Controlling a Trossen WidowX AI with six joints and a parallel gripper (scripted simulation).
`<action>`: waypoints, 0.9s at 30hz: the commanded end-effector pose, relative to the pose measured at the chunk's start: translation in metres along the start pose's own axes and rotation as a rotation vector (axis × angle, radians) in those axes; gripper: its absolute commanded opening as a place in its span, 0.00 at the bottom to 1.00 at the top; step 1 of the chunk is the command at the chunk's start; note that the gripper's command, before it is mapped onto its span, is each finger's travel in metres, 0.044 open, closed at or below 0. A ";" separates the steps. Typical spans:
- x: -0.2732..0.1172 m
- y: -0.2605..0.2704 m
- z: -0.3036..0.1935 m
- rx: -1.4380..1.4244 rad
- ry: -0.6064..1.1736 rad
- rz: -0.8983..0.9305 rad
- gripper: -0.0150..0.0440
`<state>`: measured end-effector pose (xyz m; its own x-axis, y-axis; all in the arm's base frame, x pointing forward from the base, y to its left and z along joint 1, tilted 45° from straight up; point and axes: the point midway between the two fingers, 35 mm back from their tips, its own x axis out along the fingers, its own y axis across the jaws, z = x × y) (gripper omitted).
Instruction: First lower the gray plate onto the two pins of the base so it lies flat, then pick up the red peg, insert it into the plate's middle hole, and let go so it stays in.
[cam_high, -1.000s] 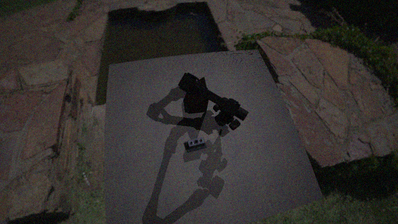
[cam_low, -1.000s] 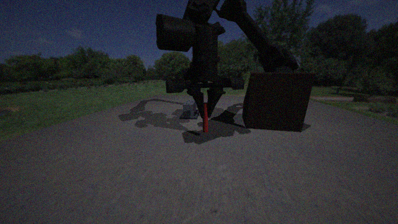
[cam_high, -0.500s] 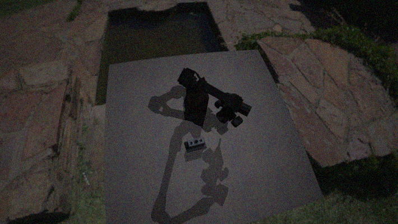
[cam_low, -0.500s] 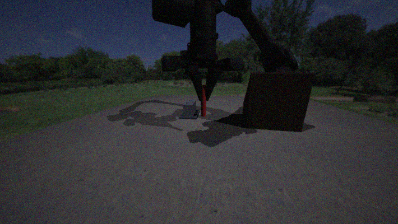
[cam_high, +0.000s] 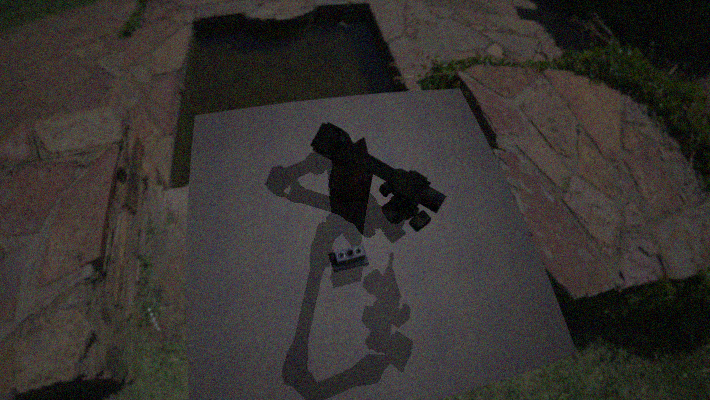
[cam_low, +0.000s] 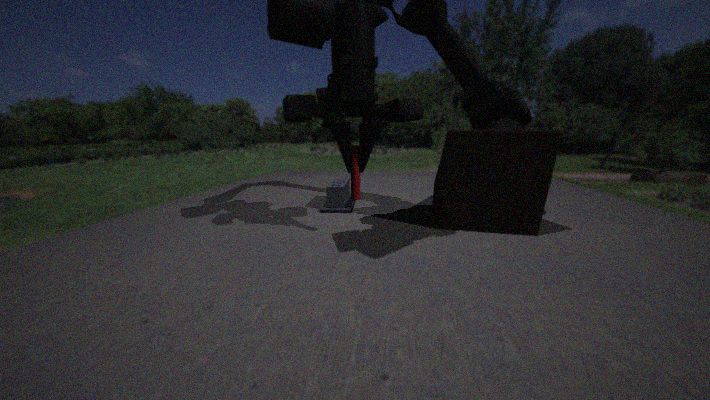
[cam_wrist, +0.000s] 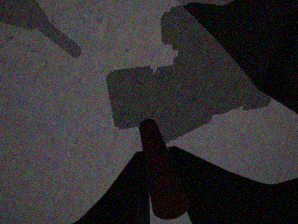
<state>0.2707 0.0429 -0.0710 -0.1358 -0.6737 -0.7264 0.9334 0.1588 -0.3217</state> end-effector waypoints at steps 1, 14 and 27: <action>-0.003 0.003 0.013 -0.004 0.000 0.007 0.25; -0.005 0.009 0.050 -0.005 0.007 0.013 0.25; -0.006 0.011 0.089 -0.003 0.007 0.016 0.25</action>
<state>0.3060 -0.0075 -0.0243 -0.1294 -0.6628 -0.7375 0.9346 0.1670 -0.3141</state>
